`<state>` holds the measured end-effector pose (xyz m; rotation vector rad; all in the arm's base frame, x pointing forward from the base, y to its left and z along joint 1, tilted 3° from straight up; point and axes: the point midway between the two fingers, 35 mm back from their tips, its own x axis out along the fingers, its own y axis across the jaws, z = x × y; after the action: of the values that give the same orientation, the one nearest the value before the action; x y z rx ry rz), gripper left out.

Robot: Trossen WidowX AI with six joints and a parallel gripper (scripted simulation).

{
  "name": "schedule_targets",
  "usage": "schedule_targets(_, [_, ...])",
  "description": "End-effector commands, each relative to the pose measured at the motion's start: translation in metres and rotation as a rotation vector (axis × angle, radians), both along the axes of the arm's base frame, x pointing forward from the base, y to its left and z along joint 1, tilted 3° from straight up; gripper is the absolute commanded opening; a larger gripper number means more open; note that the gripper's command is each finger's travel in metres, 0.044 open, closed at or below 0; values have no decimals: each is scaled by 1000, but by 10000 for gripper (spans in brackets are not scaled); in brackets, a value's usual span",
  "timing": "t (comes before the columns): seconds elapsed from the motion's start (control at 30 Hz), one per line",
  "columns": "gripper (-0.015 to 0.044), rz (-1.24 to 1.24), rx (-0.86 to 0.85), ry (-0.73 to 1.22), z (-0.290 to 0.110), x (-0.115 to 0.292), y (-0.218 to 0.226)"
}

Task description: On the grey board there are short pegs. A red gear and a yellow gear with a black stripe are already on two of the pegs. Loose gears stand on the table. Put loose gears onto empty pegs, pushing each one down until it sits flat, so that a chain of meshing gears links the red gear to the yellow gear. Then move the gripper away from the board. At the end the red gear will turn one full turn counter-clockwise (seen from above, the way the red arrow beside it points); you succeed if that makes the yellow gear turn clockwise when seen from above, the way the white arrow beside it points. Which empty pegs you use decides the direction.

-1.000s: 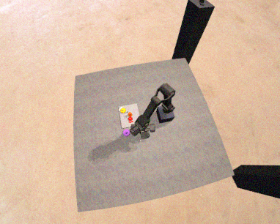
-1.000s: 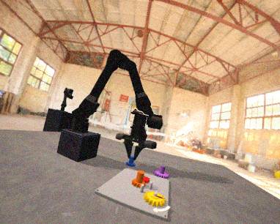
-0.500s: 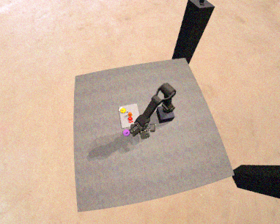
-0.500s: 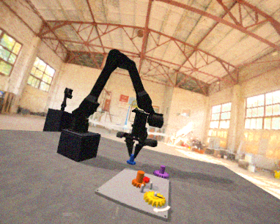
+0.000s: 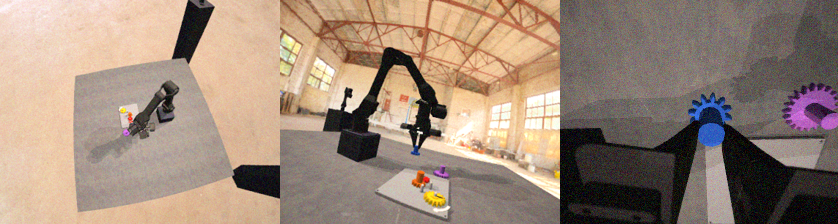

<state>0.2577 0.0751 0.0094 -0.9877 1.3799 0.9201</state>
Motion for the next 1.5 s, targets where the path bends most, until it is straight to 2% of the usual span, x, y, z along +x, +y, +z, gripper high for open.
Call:
schedule_targets(0.0, [0,-4,2,-3,13,1,1])
schedule_targets(0.83, [0,-4,2,-2,91,-9,2])
schedule_targets(1.47, [0,-46,2,-5,82,12,-26])
